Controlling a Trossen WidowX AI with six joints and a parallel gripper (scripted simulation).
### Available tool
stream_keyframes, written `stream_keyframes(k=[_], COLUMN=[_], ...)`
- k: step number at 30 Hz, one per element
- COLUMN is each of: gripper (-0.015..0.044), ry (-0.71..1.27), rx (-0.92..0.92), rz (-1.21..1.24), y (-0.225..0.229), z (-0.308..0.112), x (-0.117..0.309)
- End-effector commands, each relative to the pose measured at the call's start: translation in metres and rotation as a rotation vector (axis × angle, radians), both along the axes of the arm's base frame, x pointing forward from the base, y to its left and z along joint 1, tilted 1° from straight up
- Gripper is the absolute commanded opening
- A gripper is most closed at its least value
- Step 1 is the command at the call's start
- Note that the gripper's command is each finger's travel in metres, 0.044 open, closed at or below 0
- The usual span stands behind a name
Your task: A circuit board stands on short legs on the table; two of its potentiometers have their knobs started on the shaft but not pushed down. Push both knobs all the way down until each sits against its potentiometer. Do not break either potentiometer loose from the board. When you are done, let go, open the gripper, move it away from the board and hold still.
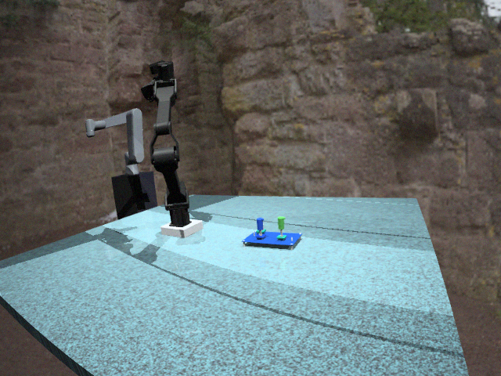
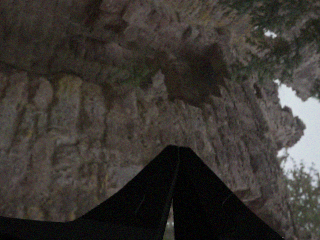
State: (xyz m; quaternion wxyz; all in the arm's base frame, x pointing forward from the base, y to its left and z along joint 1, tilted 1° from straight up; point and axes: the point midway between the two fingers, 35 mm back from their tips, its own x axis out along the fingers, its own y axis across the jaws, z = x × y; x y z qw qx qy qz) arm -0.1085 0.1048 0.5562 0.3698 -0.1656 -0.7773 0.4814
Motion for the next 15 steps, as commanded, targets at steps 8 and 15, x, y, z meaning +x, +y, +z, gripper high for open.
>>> stream_keyframes(k=[8,15], gripper=[0.0000,0.0000], ry=[-0.108,-0.147], rx=[-0.220,-0.363], rz=[-0.333,-0.522], y=[0.094,0.139], z=[-0.041,-0.069], x=[0.024,0.059])
